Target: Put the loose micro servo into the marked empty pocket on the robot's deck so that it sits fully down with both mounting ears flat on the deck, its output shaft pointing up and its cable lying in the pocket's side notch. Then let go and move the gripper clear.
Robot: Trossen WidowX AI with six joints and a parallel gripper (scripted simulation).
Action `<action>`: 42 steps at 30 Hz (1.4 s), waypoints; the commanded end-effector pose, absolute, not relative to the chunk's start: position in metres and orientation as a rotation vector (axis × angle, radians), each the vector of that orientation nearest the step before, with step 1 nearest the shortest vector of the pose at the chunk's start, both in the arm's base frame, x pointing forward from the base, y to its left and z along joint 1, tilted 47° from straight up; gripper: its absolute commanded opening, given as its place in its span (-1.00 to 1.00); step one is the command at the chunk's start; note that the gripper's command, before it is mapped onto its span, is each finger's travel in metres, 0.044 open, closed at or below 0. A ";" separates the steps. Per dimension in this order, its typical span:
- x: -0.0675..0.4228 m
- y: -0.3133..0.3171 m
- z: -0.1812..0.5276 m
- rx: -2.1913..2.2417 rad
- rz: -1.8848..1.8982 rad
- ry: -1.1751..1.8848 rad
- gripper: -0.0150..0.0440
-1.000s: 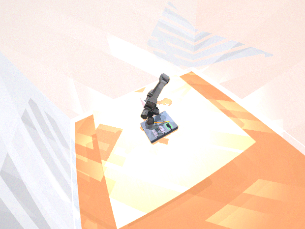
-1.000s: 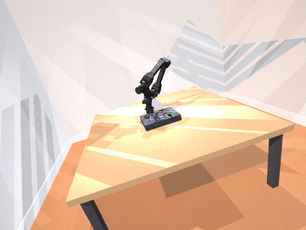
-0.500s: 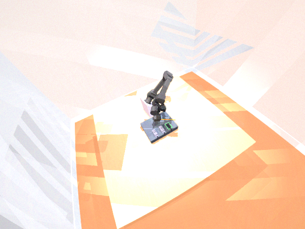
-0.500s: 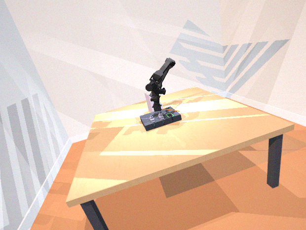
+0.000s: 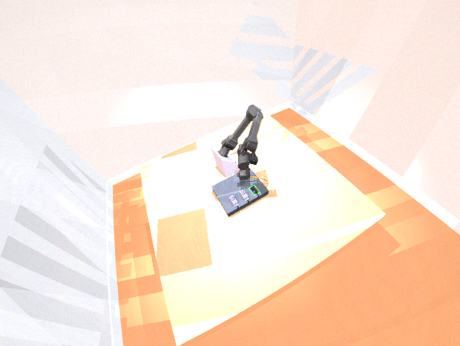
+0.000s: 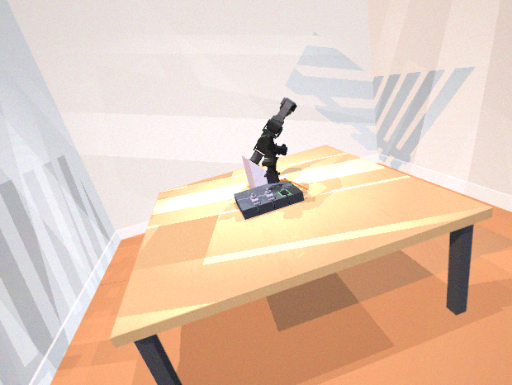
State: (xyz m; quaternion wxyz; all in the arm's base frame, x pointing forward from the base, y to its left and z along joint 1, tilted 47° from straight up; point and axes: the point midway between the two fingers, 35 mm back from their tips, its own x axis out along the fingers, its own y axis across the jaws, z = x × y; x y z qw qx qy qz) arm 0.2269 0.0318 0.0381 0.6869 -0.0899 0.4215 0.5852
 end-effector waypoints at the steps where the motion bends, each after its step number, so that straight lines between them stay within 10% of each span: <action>1: 0.227 0.033 0.040 -0.152 1.278 0.980 -0.49; 42: 0.244 0.033 0.040 0.635 0.650 1.510 -0.49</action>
